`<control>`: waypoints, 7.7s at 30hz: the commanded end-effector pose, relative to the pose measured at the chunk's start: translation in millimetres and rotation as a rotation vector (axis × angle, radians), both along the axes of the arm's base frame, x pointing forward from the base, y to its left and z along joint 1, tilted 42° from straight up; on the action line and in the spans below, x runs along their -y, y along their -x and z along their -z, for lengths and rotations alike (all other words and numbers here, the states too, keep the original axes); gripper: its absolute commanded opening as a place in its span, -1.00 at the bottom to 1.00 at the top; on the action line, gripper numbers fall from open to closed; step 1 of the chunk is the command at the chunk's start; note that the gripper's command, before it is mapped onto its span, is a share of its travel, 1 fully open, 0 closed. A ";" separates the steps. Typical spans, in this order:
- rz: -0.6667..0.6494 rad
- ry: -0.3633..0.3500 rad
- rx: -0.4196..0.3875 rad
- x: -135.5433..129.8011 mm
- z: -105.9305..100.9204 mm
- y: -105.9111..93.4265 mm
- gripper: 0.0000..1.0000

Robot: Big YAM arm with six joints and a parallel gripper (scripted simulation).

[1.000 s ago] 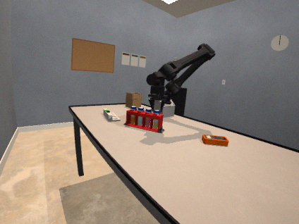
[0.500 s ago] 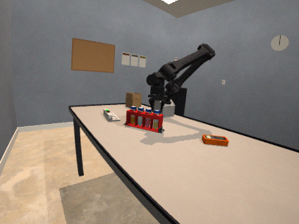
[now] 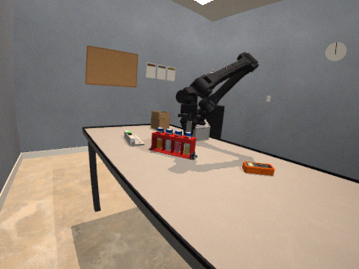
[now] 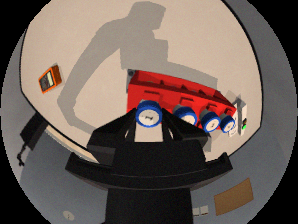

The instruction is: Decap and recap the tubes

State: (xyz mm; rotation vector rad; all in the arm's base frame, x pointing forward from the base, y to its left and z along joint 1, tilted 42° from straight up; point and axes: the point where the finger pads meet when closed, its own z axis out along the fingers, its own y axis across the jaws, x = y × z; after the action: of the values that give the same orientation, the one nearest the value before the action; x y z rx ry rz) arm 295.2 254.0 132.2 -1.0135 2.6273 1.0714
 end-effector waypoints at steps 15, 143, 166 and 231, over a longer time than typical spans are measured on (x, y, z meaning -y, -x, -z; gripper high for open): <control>0.129 0.020 -0.101 0.1 1.6 -1.6 -1.00; 0.102 0.022 -0.103 41.1 20.5 -27.9 -0.02; 0.103 0.024 -0.100 31.3 33.1 -25.3 -0.02; 0.295 0.051 -0.255 32.5 37.7 -26.0 -1.00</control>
State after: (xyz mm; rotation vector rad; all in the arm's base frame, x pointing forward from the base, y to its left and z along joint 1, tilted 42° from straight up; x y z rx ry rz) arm 320.1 222.3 99.4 -0.6104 2.8491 1.1274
